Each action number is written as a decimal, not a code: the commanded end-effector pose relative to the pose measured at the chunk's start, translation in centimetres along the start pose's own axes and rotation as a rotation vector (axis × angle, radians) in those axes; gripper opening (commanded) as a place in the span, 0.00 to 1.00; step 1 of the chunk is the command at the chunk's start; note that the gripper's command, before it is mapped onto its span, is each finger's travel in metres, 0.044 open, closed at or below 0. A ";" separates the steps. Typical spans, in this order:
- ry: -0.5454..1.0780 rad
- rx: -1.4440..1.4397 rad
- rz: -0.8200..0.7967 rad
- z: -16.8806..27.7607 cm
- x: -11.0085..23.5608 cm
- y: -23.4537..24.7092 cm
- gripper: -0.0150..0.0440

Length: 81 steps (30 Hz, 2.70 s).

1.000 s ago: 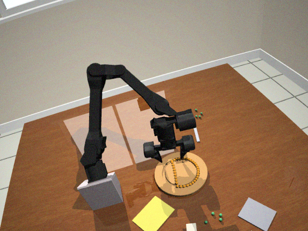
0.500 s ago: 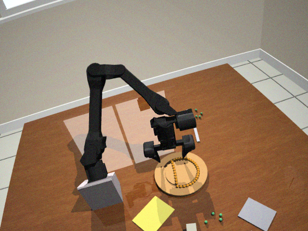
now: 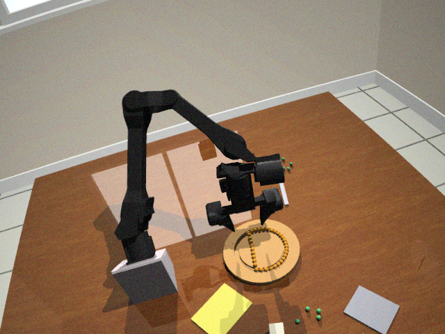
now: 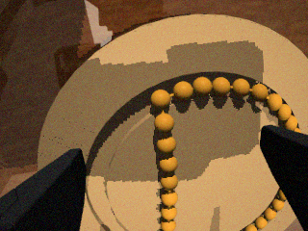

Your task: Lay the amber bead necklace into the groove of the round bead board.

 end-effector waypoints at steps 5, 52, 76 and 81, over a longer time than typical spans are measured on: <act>0.003 0.029 -0.006 0.2 -0.5 0.1 0.46; 0.007 0.034 -0.005 0.2 -3.1 0.0 0.25; 0.007 0.033 -0.005 0.2 -3.0 0.0 0.25; 0.002 0.029 -0.006 0.2 -2.5 0.1 0.25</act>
Point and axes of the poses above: the point midway between the two fingers, 35 mm back from their tips, its own x axis back along the fingers, its own y axis across the jaws, z = x × y, the point moved 3 cm from there along x, back along the fingers, and after that the axes turned 14 degrees about x, right-handed, at the moved point
